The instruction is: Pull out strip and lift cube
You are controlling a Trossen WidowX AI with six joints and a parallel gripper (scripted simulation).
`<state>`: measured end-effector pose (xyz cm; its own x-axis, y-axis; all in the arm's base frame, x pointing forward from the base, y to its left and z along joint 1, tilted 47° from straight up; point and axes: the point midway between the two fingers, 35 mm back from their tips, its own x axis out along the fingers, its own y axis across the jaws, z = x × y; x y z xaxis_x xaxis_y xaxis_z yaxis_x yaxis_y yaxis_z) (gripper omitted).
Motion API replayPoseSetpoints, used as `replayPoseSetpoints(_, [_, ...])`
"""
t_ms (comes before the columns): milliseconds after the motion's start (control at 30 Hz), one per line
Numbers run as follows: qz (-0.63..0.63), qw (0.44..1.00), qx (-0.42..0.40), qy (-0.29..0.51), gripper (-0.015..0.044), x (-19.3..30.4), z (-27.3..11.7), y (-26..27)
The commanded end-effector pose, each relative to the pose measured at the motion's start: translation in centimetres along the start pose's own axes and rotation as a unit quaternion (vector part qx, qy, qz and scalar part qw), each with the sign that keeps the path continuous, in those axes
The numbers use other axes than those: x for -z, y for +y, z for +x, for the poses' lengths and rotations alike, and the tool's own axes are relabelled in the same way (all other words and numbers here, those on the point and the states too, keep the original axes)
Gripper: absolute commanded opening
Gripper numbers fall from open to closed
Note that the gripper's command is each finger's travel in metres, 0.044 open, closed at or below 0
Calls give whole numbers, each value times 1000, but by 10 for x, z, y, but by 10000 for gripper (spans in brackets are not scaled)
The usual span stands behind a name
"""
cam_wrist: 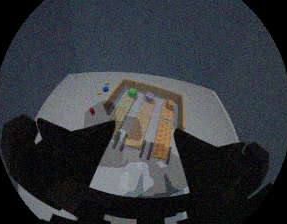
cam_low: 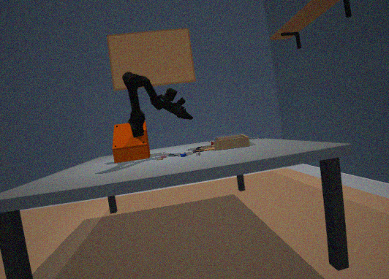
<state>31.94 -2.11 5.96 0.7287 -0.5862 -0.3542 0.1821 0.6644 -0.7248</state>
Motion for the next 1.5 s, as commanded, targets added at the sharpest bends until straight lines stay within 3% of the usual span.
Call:
replayPoseSetpoints(0, [9, 999, -5, 39, 295, -3, 17, 8])
replayPoseSetpoints(367, [53, 966, -6, 253, 6, 9, 92, 23])
replayPoseSetpoints(700, [102, 887, 53, 447, 0, 45, 120, 10])
replayPoseSetpoints(1467, [103, 885, 55, 450, 0, 56, 132, 11])
